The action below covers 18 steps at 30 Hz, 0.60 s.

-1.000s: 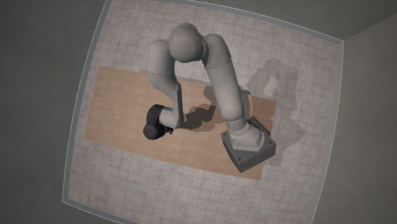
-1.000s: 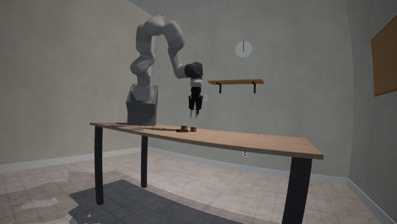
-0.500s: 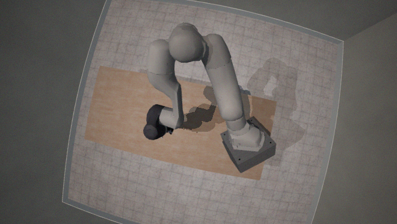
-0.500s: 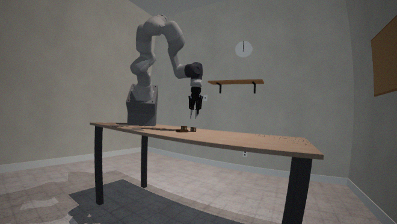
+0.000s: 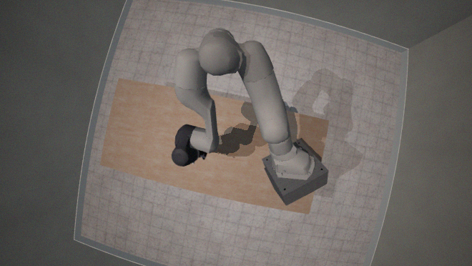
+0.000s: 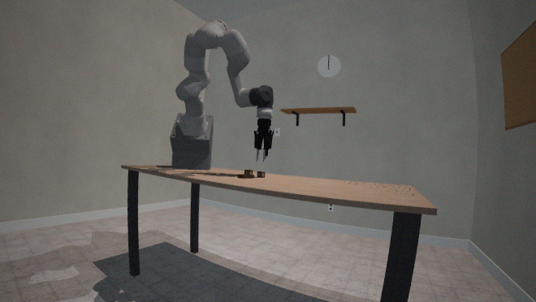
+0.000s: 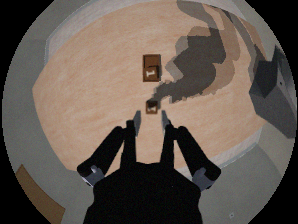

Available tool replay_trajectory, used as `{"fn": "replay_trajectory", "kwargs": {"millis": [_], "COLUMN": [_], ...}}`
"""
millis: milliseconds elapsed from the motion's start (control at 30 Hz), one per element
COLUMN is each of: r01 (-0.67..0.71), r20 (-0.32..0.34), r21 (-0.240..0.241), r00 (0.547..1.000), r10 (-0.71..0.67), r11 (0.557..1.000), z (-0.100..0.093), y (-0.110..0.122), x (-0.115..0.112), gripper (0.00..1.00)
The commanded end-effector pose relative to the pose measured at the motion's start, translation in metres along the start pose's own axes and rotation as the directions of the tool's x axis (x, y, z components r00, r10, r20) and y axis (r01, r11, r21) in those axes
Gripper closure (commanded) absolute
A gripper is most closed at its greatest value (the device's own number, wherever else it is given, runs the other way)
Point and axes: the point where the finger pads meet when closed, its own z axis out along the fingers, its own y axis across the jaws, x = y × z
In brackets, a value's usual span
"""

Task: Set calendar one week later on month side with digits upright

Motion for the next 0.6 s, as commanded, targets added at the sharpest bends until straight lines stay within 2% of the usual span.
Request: {"fn": "replay_trajectory", "kwargs": {"millis": [0, 567], "r01": [-0.013, -0.013], "r20": [0.002, 0.002], "r21": [0.0, 0.0], "r00": [1.0, 1.0], "r10": [0.013, 0.013], "r11": [1.0, 1.0], "z": [0.005, 0.029], "y": [-0.001, 0.0], "x": [0.0, 0.0], "gripper": [0.71, 0.71]}}
